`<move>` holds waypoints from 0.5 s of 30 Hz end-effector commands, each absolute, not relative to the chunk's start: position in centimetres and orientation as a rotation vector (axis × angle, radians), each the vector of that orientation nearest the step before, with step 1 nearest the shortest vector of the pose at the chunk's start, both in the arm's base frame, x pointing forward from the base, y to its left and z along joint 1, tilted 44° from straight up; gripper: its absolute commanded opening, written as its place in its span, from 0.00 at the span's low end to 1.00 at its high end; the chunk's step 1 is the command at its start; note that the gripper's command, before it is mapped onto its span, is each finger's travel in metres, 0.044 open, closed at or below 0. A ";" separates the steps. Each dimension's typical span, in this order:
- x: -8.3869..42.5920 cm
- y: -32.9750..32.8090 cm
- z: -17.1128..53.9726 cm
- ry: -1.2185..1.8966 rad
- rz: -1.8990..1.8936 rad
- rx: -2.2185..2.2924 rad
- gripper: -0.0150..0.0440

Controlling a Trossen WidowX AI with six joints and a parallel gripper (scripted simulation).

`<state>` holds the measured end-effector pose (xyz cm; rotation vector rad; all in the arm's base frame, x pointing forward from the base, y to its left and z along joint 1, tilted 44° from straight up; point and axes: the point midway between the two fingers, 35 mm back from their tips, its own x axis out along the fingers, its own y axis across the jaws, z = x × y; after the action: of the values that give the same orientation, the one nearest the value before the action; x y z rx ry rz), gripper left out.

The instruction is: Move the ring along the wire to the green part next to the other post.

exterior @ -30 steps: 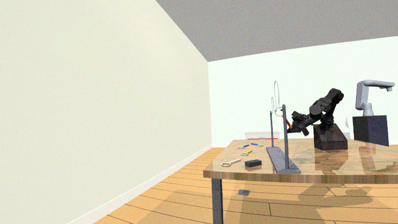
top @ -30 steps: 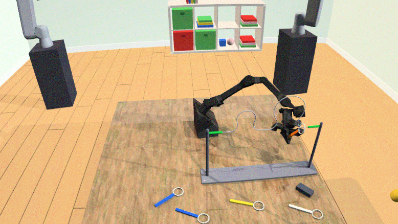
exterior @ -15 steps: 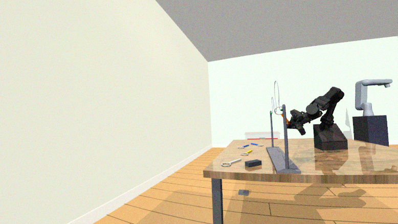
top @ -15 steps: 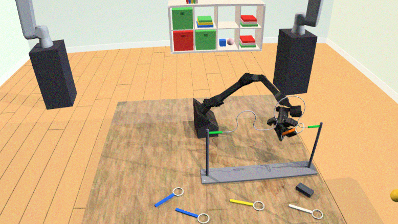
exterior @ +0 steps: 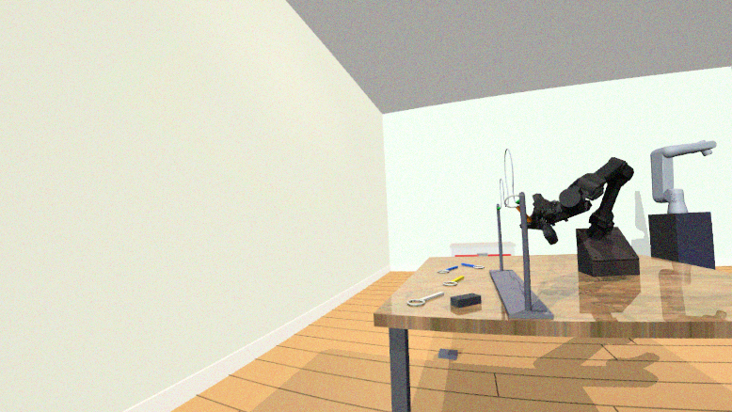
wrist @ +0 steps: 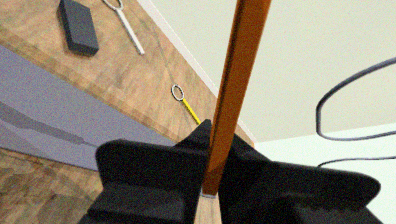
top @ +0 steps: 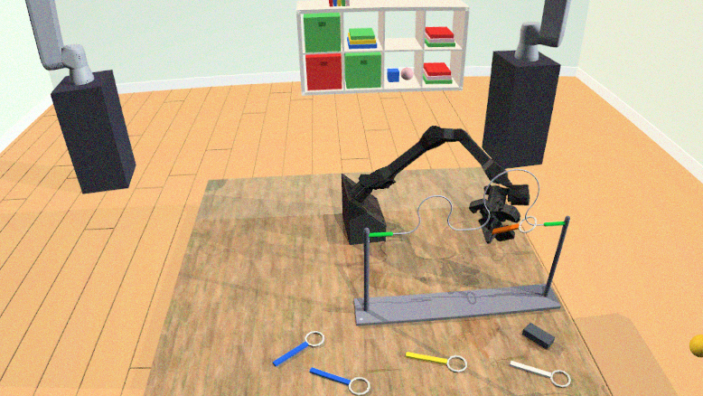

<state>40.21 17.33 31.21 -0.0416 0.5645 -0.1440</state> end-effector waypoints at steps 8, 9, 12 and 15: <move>39.8 14.9 31.9 0.561 -0.184 -0.172 0.00; 39.7 14.7 31.9 0.561 -0.187 -0.184 0.00; 39.7 14.2 32.0 0.562 -0.194 -0.216 0.00; 39.6 13.8 32.1 0.563 -0.201 -0.245 0.00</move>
<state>39.92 14.70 31.59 -0.2158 0.5706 -0.1837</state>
